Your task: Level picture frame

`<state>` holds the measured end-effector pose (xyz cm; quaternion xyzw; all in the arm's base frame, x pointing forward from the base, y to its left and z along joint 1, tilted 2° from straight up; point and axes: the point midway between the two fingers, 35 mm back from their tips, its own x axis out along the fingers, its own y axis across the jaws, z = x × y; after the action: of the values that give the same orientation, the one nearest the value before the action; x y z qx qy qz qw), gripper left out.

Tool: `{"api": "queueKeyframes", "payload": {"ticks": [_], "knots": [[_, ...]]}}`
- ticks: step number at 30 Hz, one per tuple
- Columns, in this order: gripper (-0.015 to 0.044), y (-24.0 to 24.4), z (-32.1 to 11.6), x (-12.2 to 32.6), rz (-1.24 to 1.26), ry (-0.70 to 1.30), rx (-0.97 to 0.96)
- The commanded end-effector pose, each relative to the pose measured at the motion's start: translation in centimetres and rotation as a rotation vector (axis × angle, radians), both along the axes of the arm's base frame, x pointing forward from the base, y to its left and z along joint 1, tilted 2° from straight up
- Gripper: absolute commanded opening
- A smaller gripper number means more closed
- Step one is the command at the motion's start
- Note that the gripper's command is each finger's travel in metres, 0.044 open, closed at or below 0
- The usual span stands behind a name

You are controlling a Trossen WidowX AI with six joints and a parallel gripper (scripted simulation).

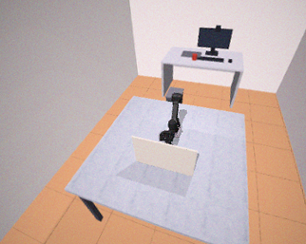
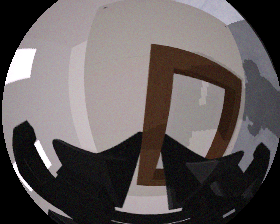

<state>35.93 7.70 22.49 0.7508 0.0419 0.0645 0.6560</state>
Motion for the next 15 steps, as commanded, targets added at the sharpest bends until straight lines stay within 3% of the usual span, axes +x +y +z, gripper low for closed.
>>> {"api": "queueKeyframes", "payload": {"ticks": [1,15], "knots": [[0.0,-0.08,0.73,0.03,-0.003,-0.017,0.005],[0.0,-0.15,1.19,0.01,-0.003,-0.017,0.004]]}}
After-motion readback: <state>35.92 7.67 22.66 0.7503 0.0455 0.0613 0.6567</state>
